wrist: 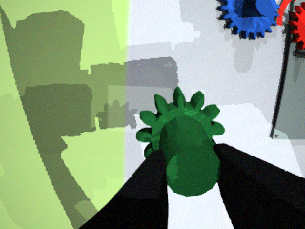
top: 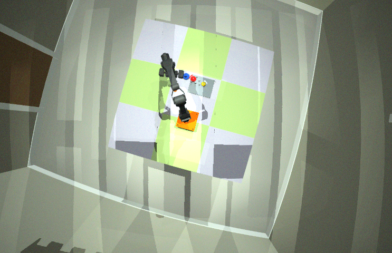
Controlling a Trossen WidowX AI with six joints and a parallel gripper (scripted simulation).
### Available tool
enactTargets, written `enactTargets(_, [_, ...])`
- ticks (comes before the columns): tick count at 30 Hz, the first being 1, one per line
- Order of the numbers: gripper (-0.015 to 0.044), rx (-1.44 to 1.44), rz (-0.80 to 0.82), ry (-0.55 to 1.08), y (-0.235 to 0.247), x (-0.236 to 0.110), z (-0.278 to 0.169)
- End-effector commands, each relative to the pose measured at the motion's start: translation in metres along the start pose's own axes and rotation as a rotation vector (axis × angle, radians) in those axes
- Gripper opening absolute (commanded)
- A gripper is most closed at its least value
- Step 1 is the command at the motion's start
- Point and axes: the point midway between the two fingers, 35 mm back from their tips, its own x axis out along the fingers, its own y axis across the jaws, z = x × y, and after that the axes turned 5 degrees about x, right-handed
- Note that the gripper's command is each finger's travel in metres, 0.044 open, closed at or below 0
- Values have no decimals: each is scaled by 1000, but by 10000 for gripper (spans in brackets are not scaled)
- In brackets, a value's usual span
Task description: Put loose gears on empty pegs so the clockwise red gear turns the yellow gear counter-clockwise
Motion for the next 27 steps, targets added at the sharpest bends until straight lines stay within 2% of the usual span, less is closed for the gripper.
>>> enactTargets(1, [0, 0, 6, -4, 0, -13, -2])
enactTargets(7, [0, -3, 5, -1, -2, -18, -2])
enactTargets(27, [0, -3, 2, -2, -46, 5, 18])
